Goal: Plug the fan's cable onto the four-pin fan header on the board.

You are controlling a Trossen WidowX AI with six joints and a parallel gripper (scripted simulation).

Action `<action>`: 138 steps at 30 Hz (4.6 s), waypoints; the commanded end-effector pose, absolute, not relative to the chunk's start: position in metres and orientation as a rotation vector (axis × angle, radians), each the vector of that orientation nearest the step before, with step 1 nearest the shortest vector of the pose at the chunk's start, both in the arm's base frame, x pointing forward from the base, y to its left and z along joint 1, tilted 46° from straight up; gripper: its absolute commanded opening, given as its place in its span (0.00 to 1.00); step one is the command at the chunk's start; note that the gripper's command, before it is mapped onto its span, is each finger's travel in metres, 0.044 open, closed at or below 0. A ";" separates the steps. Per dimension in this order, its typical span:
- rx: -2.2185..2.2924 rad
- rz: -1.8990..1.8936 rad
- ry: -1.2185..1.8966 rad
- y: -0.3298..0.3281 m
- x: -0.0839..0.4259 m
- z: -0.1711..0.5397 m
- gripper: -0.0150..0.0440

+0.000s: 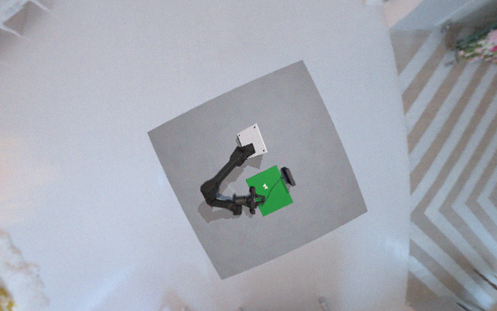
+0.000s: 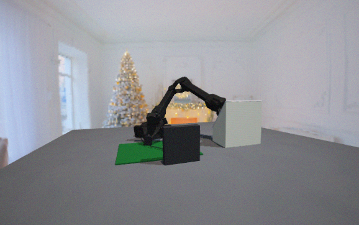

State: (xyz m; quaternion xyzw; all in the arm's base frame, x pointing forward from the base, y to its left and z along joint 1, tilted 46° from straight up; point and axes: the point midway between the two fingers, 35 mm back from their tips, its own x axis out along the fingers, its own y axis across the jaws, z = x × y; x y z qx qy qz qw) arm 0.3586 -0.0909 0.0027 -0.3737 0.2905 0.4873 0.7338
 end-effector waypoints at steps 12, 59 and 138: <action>-0.822 1.071 0.639 -0.091 0.359 0.003 0.25; -0.823 1.071 0.640 -0.099 0.351 0.037 0.60; -1.330 0.285 1.721 -0.075 0.333 0.078 0.60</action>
